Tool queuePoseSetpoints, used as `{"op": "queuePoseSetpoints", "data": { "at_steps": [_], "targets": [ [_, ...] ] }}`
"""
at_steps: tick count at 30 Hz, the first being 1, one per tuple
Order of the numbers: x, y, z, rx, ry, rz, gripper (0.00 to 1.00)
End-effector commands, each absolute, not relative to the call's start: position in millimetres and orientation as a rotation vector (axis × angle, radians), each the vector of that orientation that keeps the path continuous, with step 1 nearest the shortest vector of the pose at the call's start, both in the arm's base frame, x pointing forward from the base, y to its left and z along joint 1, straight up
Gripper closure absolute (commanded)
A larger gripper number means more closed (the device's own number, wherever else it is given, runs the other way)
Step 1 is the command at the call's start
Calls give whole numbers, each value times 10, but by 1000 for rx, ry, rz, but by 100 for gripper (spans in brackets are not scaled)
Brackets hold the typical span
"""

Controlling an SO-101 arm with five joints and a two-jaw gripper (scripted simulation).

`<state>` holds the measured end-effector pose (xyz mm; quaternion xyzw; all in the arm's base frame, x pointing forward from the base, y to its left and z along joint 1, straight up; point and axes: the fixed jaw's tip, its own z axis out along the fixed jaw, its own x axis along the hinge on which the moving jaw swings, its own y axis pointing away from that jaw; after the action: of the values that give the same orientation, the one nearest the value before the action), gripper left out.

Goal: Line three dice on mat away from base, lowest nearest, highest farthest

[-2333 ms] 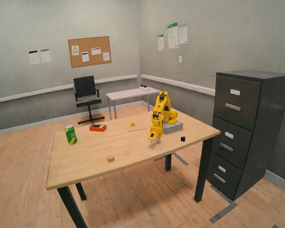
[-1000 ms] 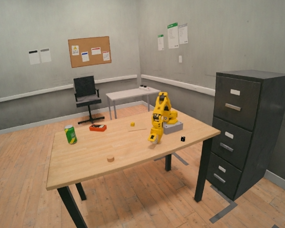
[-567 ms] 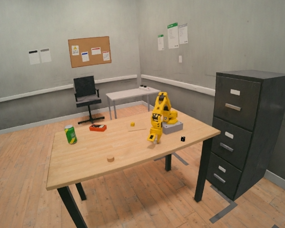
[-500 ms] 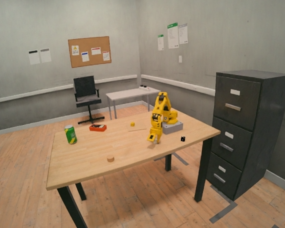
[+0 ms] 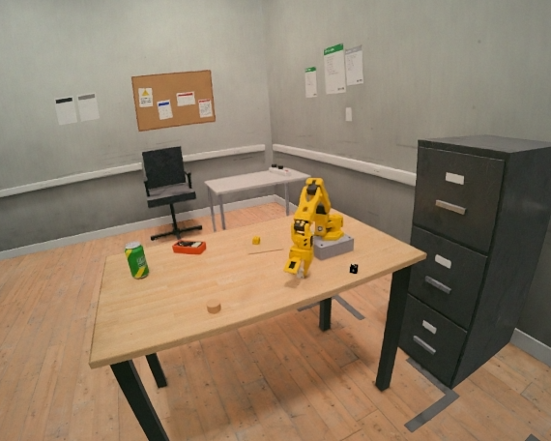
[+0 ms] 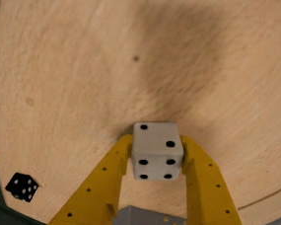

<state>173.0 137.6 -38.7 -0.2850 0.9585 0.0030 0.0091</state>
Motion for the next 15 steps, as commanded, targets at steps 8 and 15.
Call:
{"op": "queuePoseSetpoints", "data": {
  "at_steps": [8,15],
  "targets": [
    [1701,1327,-432,-895,3015,-2,94],
    [1701,1327,-432,-895,3015,-2,100]
  ]
}}
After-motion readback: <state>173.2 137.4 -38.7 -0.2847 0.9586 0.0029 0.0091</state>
